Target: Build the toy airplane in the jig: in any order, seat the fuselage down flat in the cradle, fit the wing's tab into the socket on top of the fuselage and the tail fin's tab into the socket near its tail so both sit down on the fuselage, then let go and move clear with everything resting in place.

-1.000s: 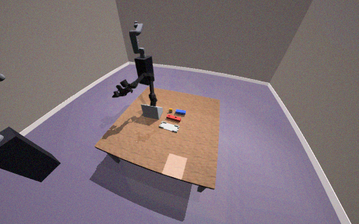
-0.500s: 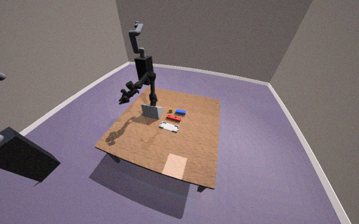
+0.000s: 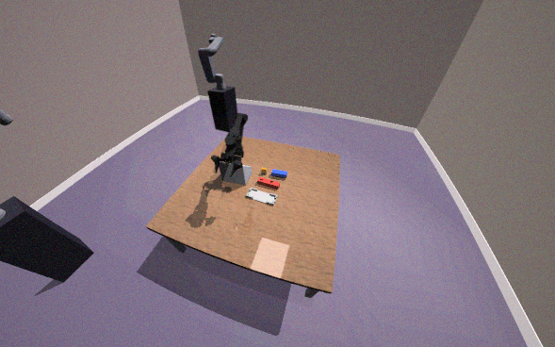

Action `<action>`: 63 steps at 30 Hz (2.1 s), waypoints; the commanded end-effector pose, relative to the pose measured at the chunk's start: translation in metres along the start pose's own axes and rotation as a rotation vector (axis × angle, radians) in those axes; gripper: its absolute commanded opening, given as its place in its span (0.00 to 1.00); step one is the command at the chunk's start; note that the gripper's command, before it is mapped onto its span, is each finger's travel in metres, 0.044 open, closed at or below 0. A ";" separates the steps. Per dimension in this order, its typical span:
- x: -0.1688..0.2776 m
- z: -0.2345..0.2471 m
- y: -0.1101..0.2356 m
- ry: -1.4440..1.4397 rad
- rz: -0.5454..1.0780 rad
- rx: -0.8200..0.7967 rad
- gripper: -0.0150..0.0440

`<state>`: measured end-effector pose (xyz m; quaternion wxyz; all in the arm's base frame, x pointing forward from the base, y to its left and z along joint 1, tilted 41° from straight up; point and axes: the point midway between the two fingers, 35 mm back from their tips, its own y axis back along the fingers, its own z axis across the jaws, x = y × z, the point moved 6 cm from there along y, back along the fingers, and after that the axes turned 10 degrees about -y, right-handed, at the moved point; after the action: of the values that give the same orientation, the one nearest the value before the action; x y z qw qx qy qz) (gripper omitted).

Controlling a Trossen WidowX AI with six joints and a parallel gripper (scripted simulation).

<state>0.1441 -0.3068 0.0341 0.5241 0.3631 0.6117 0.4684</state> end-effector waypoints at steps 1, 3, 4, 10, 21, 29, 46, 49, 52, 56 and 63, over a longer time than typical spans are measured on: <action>0.032 0.055 0.004 0.218 0.118 -0.136 1.00; 0.050 0.079 0.009 0.327 0.177 -0.200 1.00; 0.060 0.090 0.011 0.381 0.207 -0.230 1.00; 0.127 0.144 0.032 0.692 0.394 -0.404 1.00; 0.243 0.185 0.079 1.073 0.717 -0.604 1.00; 0.282 0.189 0.100 1.185 0.858 -0.678 1.00; 0.341 0.189 0.065 1.185 0.861 -0.680 1.00; 0.342 0.189 0.064 1.185 0.861 -0.680 1.00; 0.346 0.189 0.062 1.185 0.861 -0.680 1.00; 0.351 0.190 0.058 1.185 0.861 -0.680 1.00; 0.361 0.190 0.052 1.184 0.861 -0.680 1.00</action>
<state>0.2626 0.0796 -0.0219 -0.0313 0.0739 0.4198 0.9041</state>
